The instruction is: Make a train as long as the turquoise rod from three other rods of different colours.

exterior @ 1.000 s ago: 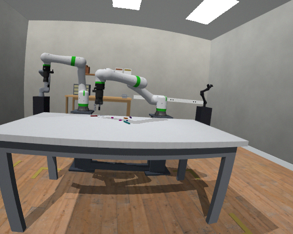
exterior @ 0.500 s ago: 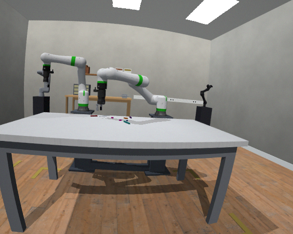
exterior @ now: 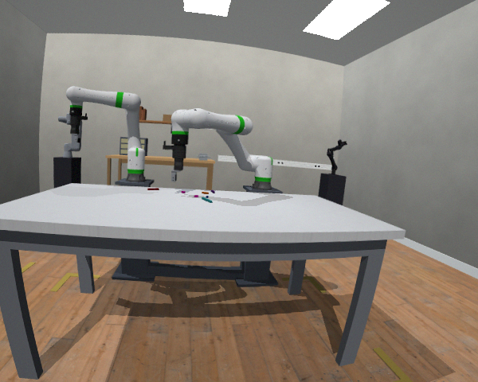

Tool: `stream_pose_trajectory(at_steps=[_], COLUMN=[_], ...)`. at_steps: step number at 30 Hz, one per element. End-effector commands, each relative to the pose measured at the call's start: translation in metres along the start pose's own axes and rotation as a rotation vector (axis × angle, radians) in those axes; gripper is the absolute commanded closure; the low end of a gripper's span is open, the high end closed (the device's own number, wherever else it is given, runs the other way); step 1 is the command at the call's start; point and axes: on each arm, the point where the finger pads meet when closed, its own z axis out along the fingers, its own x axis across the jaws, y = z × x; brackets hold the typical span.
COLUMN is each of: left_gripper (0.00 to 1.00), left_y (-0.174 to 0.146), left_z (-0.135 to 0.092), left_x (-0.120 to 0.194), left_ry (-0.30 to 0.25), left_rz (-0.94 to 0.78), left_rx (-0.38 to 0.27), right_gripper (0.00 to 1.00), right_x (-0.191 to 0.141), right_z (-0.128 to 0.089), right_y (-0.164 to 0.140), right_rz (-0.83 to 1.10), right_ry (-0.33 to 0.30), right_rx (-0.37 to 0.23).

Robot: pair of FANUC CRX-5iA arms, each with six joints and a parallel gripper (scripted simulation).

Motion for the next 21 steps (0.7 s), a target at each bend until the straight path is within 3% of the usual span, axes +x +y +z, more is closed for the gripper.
stream_pose_trajectory(at_steps=[1, 10, 12, 13, 21], left_gripper=[0.00, 0.00, 0.00, 0.00, 0.00], left_y=[0.028, 0.091, 0.091, 0.113, 0.169], left_z=[-0.003, -0.002, -0.002, -0.001, 0.002], left_x=[-0.017, -0.041, -0.041, -0.046, -0.053], left_ry=[-0.014, -0.011, -0.011, -0.010, -0.006], left_rz=[-0.166, -0.497, -0.497, -0.604, -0.881], left_rx=[0.021, 0.023, 0.023, 0.024, 0.025], right_gripper=[0.00, 0.00, 0.00, 0.00, 0.00], right_x=[0.000, 0.000, 0.000, 0.000, 0.000], right_z=[-0.001, -0.001, -0.001, -0.001, -0.001], right_y=[0.000, 0.000, 0.000, 0.000, 0.000], right_rz=[0.000, 0.000, 0.000, 0.000, 0.000], right_ry=[0.000, 0.000, 0.000, 0.000, 0.000], right_rx=[-0.002, -0.002, -0.002, -0.002, -0.002])
